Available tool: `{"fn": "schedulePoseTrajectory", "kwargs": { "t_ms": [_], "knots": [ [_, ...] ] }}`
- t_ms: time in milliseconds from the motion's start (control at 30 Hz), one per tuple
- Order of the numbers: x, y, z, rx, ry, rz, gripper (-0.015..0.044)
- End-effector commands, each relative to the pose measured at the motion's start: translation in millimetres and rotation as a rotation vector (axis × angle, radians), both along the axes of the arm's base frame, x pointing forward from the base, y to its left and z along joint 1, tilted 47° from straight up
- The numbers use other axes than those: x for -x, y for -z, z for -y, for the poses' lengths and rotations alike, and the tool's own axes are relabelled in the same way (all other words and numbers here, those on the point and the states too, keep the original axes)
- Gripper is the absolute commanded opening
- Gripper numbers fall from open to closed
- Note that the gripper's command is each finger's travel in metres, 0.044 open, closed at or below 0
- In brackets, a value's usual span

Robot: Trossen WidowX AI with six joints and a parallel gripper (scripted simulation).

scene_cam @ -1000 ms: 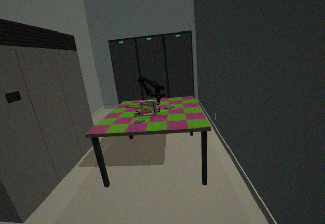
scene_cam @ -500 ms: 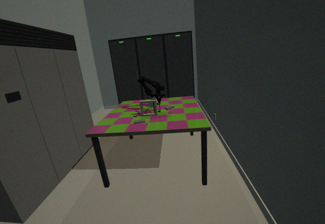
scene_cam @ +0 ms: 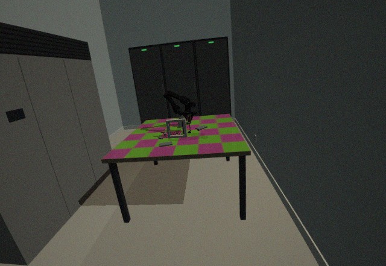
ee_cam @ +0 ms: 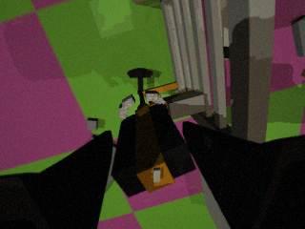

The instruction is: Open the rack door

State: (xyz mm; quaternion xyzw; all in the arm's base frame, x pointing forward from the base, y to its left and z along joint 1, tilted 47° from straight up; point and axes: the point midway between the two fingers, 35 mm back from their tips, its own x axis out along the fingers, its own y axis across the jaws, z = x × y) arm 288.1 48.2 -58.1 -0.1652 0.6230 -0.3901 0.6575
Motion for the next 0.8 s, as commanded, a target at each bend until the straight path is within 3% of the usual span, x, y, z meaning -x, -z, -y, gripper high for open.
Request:
{"fn": "schedulePoseTrajectory", "kwargs": {
  "t_ms": [0,767],
  "knots": [
    [-1.1,-2.5,-2.7,0.002,0.002,0.005,0.0298],
    [-5.3,-27.9,-31.1,-0.001,0.002,0.005,0.0298]
  ]
}}
